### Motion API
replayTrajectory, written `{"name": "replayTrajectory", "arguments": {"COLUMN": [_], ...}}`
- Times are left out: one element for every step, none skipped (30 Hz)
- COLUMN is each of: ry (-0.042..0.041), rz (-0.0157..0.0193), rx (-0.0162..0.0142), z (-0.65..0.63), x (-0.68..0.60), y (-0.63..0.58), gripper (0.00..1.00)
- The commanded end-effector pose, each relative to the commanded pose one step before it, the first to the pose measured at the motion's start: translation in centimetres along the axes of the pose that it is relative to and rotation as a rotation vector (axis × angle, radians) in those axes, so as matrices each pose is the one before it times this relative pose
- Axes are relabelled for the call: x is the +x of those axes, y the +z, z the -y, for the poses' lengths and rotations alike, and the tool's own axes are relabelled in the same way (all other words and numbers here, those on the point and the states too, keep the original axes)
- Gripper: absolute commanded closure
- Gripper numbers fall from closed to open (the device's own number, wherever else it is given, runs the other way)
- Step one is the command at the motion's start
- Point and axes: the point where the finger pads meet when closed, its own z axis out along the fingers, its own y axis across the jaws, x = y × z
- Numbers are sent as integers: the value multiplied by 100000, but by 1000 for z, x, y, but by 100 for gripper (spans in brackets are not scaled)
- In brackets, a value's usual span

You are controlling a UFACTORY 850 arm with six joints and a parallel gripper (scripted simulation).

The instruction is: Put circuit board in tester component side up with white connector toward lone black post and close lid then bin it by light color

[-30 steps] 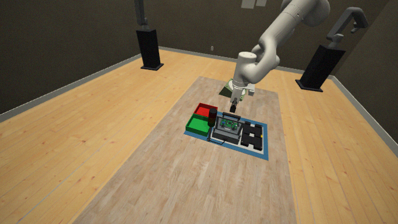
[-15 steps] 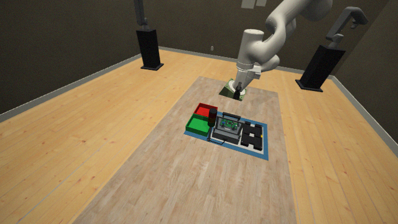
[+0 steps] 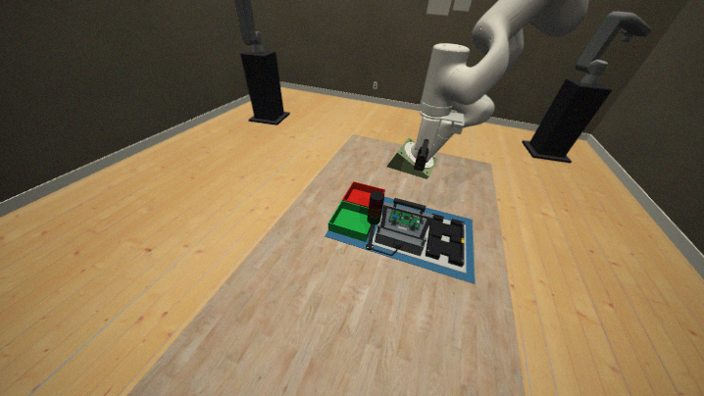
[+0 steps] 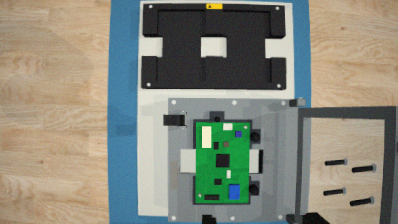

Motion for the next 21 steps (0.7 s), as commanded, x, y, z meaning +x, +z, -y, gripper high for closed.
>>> {"name": "replayTrajectory", "arguments": {"ry": [-53, 0, 0, 0, 0, 0, 0, 0, 0, 0, 0, 0, 0, 0, 0, 0, 0, 0, 0, 0, 0], "rz": [76, 0, 0, 0, 0, 0, 0, 0, 0, 0, 0, 0, 0, 0, 0, 0, 0, 0, -1, 0, 0], "rx": [-209, 0, 0, 0, 0, 0, 0, 0, 0, 0, 0, 0, 0, 0, 0, 0, 0, 0, 0, 0, 0], "z": [-69, 0, -8, -53, -133, -237, -357, -484, -608, -724, -827, -910, -971, 0, 0, -1009, -1022, -1012, -550, -608, -675], "x": [-4, 0, 0, 0, 0, 0, 0, 0, 0, 0, 1, 0, 0, 0, 0, 0, 0, 0, -1, 1, 1], "y": [-116, 0, 0, 0, 0, 0, 0, 0, 0, 0, 0, 0, 0, 0, 0, 0, 0, 0, -2, 1, 1], "gripper": [48, 48, 48, 48, 48, 48, 48, 48, 48, 48, 48, 48, 48, 48, 48, 48, 48, 48, 48, 48, 48]}}
